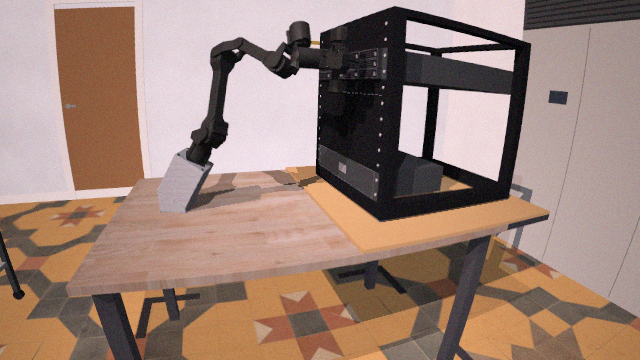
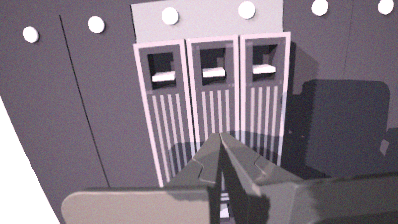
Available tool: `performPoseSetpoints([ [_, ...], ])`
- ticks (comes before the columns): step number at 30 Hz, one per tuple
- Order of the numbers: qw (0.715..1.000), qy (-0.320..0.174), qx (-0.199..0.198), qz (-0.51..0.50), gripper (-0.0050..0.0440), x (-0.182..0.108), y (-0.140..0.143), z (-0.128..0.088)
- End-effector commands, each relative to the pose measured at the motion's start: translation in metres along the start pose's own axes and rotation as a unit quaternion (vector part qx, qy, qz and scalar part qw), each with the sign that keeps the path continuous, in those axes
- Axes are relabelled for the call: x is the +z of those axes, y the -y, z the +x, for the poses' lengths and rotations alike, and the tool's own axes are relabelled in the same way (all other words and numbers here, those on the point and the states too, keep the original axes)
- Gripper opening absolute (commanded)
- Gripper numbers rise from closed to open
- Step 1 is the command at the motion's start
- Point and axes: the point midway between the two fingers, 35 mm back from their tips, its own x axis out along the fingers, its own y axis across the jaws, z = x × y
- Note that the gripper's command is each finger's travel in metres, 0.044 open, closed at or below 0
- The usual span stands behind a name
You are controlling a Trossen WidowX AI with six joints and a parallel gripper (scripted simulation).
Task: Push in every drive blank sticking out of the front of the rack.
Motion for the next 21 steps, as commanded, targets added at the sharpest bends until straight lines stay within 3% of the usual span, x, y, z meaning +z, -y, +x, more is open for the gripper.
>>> performPoseSetpoints([
  [1,1.0,-0.004,0.01,-0.012,-0.005,-0.0035,-0.0116,0.0027],
  [21,1.0,-0.004,0.01,-0.012,-0.005,-0.0034,-0.012,0.0051],
])
